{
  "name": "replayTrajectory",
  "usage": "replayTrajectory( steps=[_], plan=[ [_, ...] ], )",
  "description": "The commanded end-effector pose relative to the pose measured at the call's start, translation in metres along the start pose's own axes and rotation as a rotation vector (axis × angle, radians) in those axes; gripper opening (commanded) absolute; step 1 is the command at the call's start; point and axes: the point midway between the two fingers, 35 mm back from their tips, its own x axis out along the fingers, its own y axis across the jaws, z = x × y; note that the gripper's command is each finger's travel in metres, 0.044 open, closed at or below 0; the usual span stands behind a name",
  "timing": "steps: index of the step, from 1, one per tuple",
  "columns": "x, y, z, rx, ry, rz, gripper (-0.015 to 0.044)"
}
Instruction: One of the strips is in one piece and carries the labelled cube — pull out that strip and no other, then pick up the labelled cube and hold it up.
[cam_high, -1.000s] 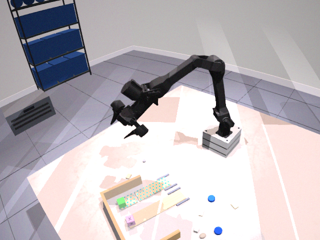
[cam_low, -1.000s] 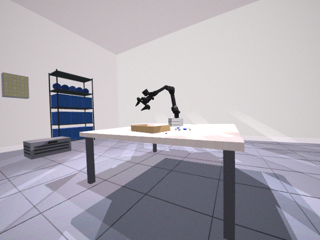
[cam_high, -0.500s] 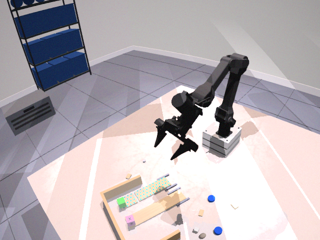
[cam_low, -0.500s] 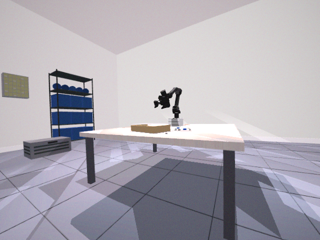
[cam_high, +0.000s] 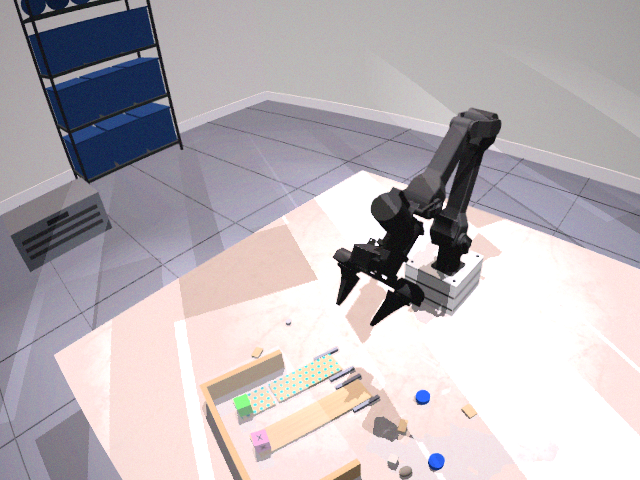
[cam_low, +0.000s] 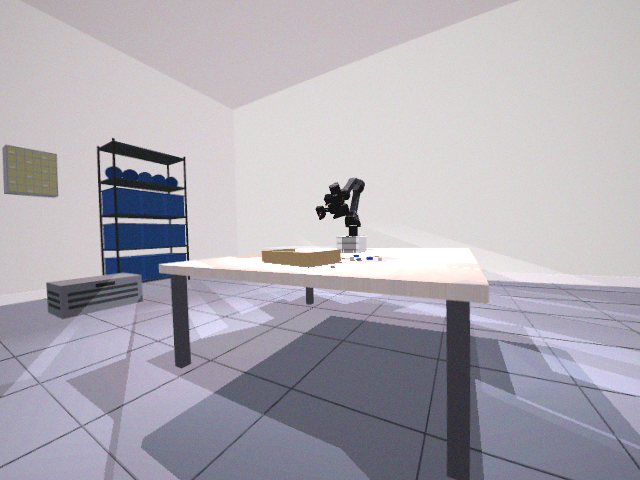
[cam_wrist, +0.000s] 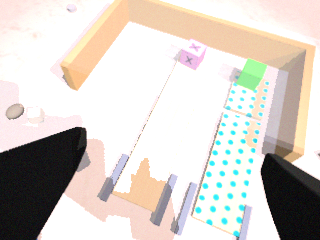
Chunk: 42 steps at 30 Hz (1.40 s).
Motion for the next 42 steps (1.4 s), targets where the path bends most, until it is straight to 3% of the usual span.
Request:
replayTrajectory(
  steps=[1, 7, 10, 22, 29, 42],
  plan=[
    [-0.001, 0.001, 0.000, 0.008, -0.006, 0.003, 0.0400],
    [-0.001, 0.001, 0.000, 0.008, -0.006, 0.003, 0.0400],
    [0.008, 0.002, 0.001, 0.027, 0.064, 0.005, 0.0321],
    [0.083, 0.013, -0.020, 0.171, 0.634, -0.040, 0.0006],
    [0.113, 0.021, -0.049, 0.231, 0.932, -0.109, 0.0000],
    [0.120, 0.021, -0.057, 0.232, 0.939, -0.111, 0.0000]
  ],
)
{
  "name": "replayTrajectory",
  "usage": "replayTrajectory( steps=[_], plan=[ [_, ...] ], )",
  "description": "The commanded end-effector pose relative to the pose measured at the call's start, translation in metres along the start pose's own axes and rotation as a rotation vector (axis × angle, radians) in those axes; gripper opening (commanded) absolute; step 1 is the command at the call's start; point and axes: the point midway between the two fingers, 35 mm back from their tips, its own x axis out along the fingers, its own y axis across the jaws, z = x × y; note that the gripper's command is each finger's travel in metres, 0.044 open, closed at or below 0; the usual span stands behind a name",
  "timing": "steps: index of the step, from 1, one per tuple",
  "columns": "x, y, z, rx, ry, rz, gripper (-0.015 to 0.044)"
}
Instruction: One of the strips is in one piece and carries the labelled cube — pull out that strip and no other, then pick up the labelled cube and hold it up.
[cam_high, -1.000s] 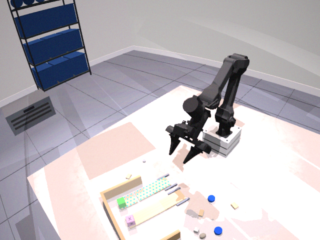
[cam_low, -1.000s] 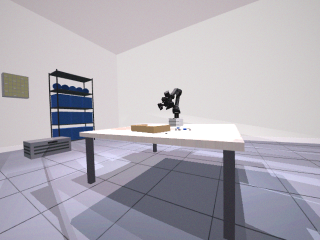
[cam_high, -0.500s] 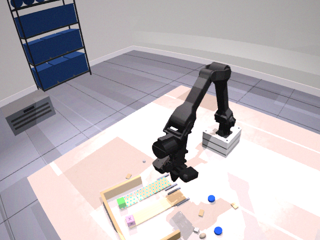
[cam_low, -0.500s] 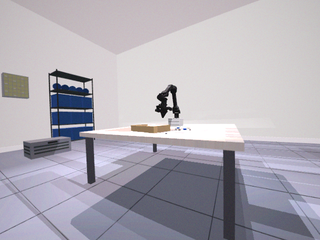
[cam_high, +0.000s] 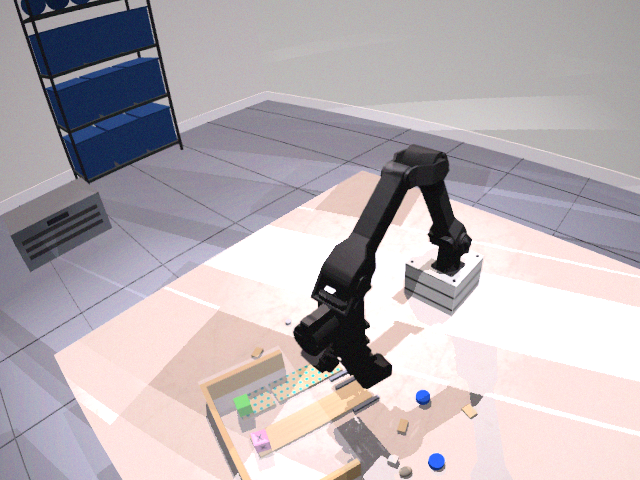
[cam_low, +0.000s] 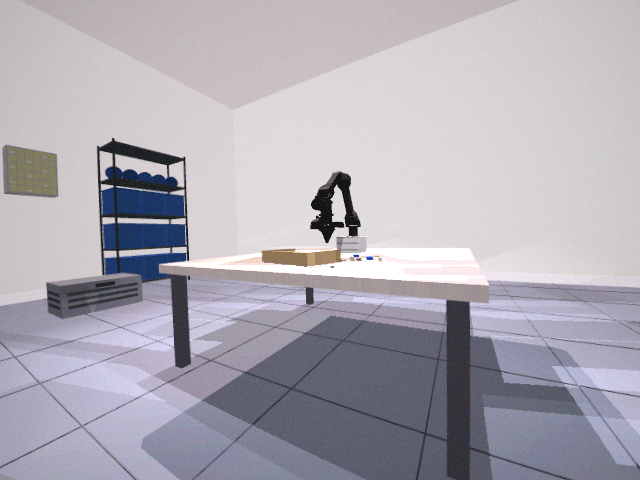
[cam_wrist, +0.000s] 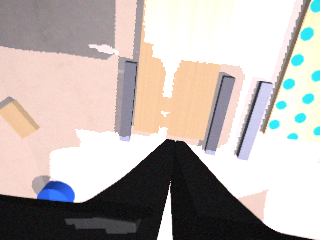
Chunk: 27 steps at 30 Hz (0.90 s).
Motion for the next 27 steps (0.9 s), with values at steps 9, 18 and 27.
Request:
replayTrajectory(
  steps=[9, 18, 27],
  plan=[
    [0.023, 0.000, 0.000, 0.006, 0.011, -0.005, 0.0000],
    [0.038, 0.000, 0.000, 0.006, 0.011, -0.005, 0.0000],
    [0.053, 0.001, -0.001, 0.006, 0.011, -0.005, 0.0000]
  ],
)
